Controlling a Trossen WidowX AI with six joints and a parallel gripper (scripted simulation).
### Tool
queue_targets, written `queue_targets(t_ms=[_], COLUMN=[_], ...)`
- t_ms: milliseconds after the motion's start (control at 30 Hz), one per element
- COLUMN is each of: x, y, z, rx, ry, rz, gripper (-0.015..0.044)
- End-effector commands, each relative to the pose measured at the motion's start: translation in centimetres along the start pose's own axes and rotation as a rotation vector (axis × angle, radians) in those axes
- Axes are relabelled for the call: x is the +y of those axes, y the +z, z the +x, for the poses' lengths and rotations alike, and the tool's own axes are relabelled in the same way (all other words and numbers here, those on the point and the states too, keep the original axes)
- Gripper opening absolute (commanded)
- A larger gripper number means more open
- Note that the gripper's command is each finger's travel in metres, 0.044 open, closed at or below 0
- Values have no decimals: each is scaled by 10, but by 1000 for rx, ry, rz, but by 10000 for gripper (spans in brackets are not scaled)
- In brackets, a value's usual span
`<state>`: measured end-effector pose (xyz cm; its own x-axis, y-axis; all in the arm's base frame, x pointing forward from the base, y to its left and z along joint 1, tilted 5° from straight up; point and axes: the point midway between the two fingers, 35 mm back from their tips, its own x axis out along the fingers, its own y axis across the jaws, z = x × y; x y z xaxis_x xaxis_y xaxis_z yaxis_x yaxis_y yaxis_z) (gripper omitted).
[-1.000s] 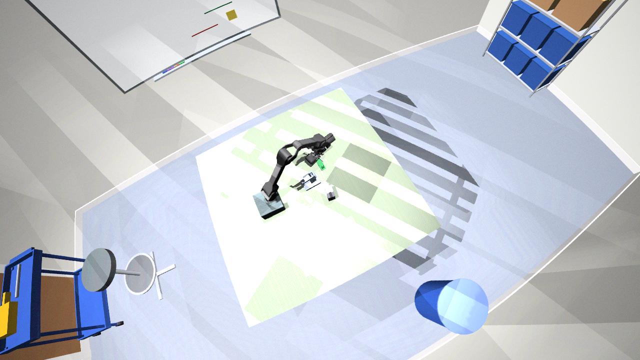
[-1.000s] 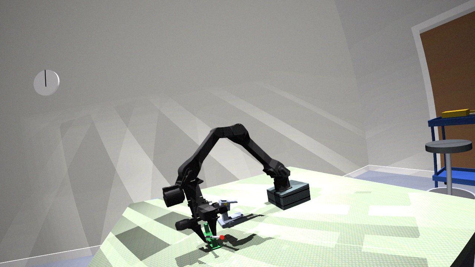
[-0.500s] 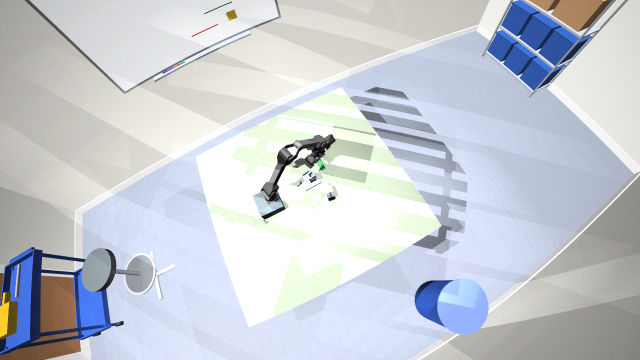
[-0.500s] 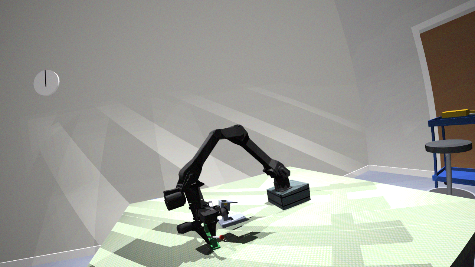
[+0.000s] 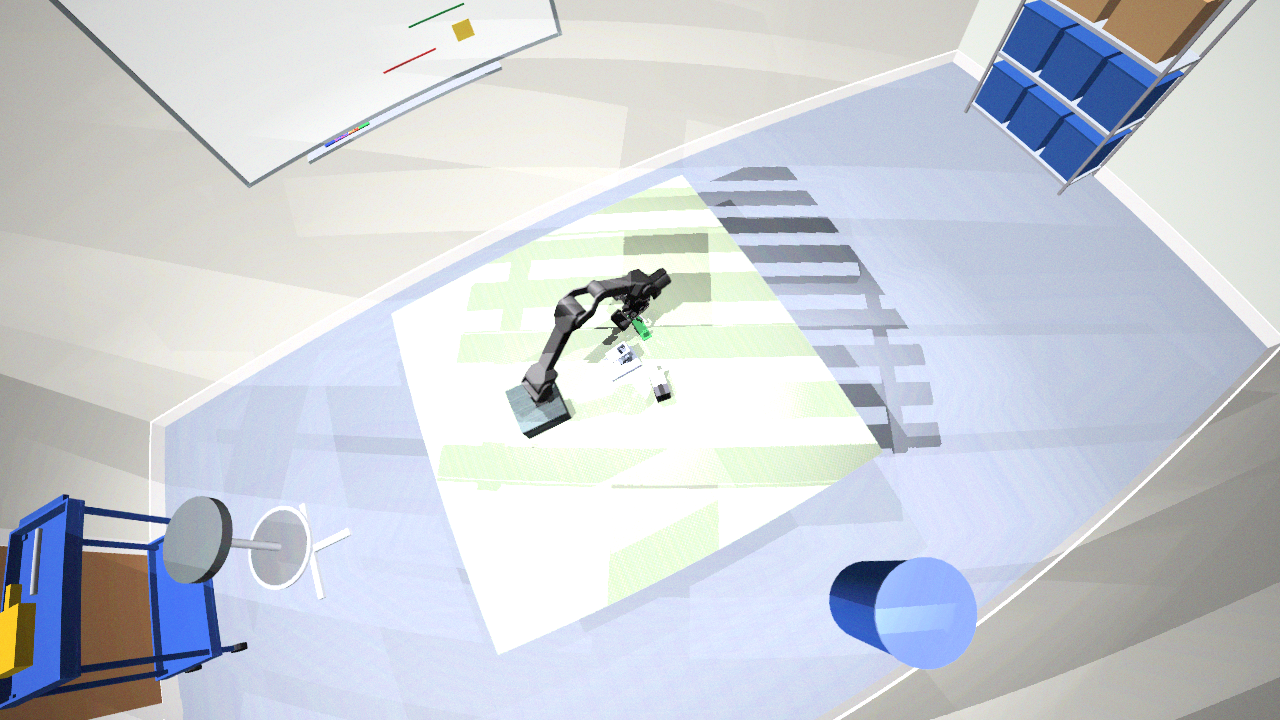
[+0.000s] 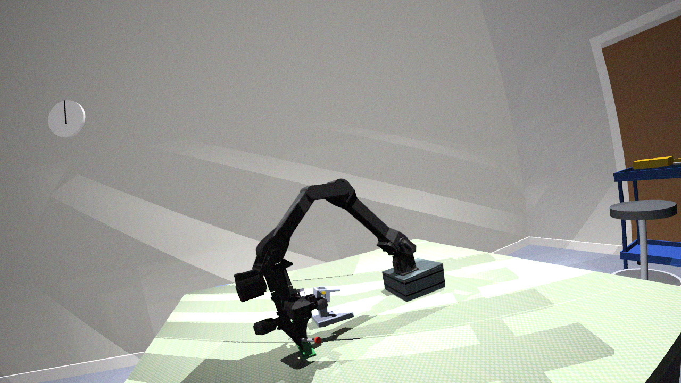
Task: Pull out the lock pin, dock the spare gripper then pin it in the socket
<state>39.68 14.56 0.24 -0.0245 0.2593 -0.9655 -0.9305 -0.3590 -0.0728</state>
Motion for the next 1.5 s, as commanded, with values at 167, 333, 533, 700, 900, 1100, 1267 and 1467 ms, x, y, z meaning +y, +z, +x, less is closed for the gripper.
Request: queue_targets(t_ms=[167,333,533,700,900,1100,1267,1467], x=[2,7,11,15,19,20,20,20], y=[5,7,10,12,13,11,3,-10], z=[-14,-18,-23,-27,-27,-21,-30,-45], rx=[-1,-4,-7,-9,-10,-11,-15,-22], ry=[11,32,56,77,92,101,101,101], rz=[2,6,11,15,18,19,66,146], gripper=[0,0,0,0,0,0,0,0])
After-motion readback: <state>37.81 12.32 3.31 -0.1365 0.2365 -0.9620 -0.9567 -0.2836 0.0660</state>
